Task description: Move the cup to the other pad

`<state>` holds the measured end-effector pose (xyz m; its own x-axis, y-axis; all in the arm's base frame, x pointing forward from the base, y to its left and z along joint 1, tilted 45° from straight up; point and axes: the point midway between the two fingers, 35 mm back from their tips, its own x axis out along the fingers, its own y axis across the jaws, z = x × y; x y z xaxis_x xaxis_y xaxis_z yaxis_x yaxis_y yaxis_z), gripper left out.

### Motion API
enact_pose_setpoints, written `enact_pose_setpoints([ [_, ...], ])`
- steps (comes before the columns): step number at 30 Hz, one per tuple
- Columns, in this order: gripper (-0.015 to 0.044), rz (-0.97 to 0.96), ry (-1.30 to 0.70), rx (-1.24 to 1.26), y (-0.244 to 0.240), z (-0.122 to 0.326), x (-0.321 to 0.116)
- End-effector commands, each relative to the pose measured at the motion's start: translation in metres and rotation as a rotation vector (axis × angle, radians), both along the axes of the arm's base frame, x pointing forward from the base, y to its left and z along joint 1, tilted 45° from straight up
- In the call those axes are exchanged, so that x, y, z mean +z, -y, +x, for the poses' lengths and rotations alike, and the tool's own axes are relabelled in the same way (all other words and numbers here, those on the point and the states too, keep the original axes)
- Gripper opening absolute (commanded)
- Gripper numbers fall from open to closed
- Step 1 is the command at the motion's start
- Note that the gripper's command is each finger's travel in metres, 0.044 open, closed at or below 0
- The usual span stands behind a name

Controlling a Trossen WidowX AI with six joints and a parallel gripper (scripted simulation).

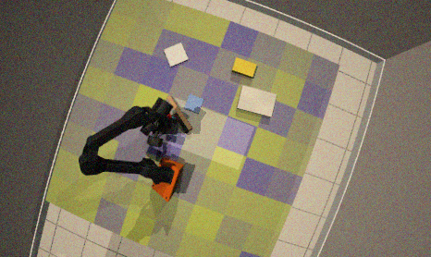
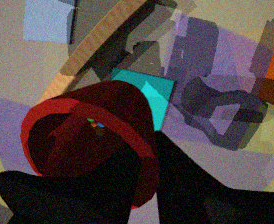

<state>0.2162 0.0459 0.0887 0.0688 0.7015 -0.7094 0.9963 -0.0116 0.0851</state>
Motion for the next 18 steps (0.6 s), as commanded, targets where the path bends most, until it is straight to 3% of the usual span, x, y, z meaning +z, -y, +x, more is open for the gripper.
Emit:
enact_pose_setpoints([
  [1,0.0,0.007,-0.006,-0.004,-0.004,-0.007,0.003],
  [18,0.0,0.006,-0.007,-0.004,-0.014,-0.018,0.003],
])
